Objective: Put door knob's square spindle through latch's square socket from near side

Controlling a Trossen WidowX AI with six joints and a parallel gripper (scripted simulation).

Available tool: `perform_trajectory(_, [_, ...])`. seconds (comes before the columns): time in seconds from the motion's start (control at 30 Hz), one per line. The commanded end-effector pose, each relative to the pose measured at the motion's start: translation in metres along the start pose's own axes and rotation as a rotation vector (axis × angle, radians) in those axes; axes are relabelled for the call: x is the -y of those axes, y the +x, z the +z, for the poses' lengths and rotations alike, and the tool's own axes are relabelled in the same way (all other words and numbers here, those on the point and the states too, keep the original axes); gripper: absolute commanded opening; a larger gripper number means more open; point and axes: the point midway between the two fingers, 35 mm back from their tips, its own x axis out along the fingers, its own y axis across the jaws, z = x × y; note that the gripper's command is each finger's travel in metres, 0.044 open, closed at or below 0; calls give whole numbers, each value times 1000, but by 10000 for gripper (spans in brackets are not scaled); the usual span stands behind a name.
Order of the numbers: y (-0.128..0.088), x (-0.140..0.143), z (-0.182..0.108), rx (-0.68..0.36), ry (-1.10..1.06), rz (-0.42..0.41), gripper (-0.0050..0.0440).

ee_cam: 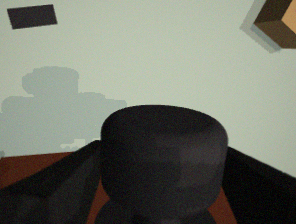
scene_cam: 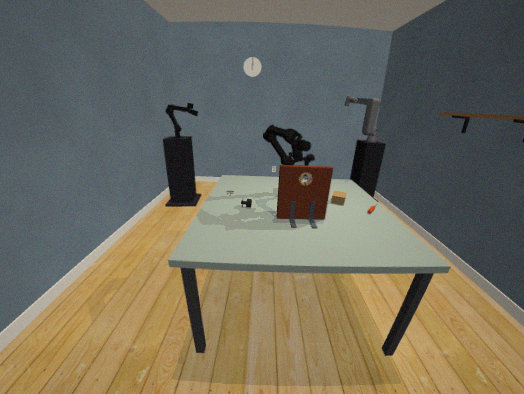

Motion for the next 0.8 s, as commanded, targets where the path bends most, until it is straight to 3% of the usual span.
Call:
perform_trajectory(0.0, [-2, 3, -2, -8, -3, -7, 0])
perform_trajectory(0.77, [-3, 2, -3, -8, -4, -6, 0])
